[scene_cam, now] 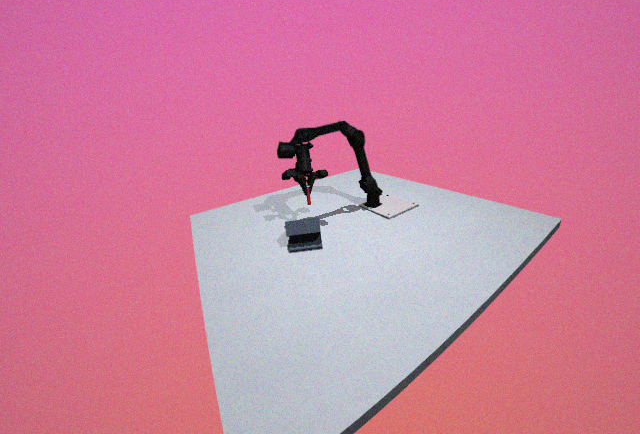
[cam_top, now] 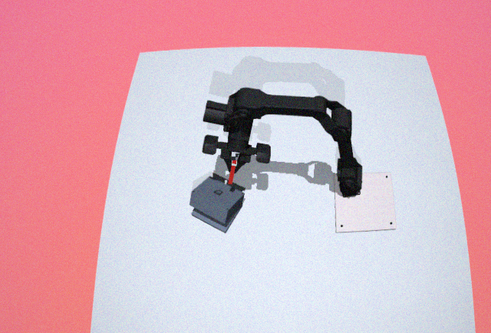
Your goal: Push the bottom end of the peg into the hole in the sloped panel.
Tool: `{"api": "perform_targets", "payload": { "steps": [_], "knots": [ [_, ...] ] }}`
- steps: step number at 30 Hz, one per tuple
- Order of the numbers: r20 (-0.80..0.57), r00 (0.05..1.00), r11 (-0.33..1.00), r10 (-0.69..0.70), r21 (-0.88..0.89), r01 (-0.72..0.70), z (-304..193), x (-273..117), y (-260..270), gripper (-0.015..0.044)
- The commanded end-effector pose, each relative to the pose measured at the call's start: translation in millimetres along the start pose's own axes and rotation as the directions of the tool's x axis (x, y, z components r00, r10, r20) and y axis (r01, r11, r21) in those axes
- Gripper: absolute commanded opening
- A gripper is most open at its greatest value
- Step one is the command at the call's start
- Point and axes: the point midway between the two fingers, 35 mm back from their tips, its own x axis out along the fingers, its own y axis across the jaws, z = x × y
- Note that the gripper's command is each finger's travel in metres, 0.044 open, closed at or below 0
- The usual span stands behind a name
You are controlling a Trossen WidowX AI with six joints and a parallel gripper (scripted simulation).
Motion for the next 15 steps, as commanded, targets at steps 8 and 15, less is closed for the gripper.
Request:
{"api": "perform_targets", "payload": {
  "steps": [8, 15],
  "knots": [
    [-0.024, 0.999, 0.989, 0.037, 0.142, -0.034, 7.4, -8.9, 8.8, 0.0000],
    [-0.035, 0.998, 0.973, 0.056, 0.227, -0.046, 12.6, -13.7, 12.8, 0.0000]
  ]
}}
